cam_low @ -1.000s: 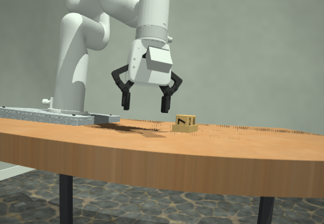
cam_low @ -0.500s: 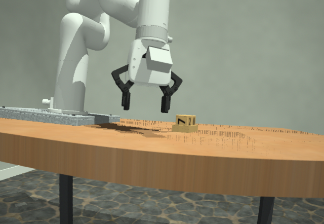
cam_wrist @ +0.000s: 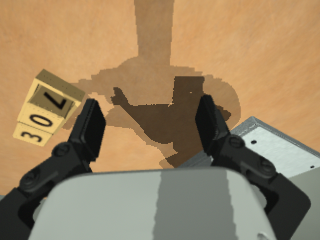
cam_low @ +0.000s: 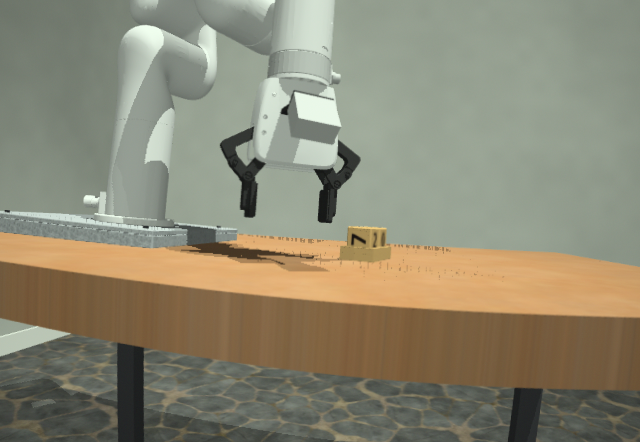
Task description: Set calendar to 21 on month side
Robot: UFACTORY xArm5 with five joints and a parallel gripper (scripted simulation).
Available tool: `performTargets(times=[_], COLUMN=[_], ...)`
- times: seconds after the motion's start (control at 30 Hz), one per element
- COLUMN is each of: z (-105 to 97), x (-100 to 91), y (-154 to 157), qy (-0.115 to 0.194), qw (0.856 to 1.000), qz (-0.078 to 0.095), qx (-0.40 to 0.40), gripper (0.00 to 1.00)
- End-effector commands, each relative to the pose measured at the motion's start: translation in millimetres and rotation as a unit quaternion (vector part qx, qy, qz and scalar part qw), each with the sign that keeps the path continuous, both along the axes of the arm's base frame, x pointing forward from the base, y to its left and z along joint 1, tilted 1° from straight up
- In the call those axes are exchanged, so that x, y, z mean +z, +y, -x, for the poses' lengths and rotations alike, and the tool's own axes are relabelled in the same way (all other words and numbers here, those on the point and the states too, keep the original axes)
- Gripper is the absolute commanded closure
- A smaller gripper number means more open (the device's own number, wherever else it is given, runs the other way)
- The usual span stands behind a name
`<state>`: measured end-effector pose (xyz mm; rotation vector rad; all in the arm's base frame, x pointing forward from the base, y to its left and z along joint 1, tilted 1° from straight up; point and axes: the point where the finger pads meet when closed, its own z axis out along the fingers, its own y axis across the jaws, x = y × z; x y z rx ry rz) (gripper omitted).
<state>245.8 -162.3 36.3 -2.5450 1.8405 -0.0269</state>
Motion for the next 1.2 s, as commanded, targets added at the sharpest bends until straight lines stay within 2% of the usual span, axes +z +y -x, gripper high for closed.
performTargets(times=[0.0,0.93,1.17], z=[-1.0,-1.0,-0.6], x=[0.8,1.1,16.8], y=[-0.6,-0.6,-0.6], qy=[-0.001,-0.001,-0.001], qw=[1.000,1.000,1.000], qz=[0.001,0.001,0.001], qx=[0.000,0.000,0.000], gripper=[0.00,0.00,0.00])
